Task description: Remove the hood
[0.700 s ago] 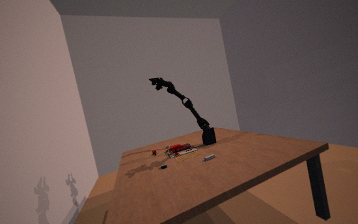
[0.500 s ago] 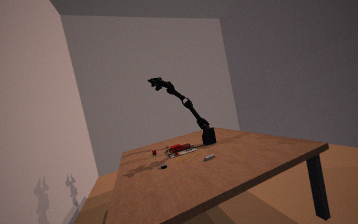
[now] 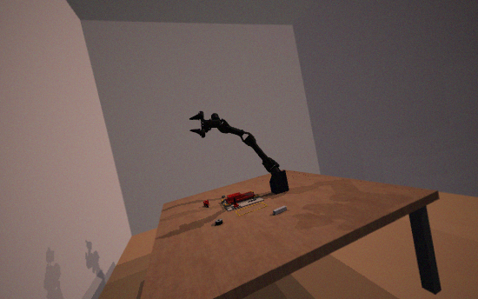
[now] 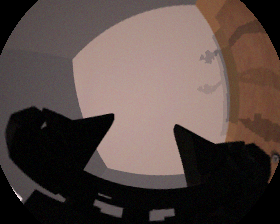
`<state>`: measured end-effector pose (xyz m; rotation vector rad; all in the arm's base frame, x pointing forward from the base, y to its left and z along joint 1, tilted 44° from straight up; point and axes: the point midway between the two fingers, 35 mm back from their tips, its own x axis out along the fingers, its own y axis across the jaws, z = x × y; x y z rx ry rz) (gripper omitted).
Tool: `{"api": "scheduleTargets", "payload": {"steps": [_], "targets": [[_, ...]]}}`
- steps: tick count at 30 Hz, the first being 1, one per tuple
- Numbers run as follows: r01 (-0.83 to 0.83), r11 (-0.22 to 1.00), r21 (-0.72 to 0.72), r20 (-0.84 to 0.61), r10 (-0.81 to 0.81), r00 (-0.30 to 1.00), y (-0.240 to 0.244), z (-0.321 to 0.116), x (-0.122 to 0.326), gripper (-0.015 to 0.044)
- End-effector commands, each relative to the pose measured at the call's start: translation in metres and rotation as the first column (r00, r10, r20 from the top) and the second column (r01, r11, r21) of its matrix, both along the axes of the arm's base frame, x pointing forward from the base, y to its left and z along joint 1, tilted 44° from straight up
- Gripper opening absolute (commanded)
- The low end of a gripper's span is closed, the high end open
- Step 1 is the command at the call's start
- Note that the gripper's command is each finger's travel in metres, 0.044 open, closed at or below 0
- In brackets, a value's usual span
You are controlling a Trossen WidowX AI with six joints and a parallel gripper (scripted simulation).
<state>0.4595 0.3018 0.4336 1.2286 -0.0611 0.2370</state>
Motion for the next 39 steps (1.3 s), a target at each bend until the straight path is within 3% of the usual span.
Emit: {"api": "scheduleTargets", "payload": {"steps": [1,12,21,29,39], "targets": [[0.054,0.981,-0.186,-0.114,-0.076,0.991,-0.017,-0.046,0.017,0.044],[-0.008,0.76,-0.65,-0.378,-0.315,0.871,-0.086,-0.17,0.032,0.044],[-0.266,0.479,-0.837,-0.512,-0.514,0.688,-0.159,-0.255,0.011,0.044],[-0.587,0.238,-0.774,-0.569,-0.668,0.479,-0.228,-0.312,-0.034,0.044],[-0.916,0.049,-0.397,-0.562,-0.803,0.201,-0.301,-0.352,-0.113,0.044]]}}
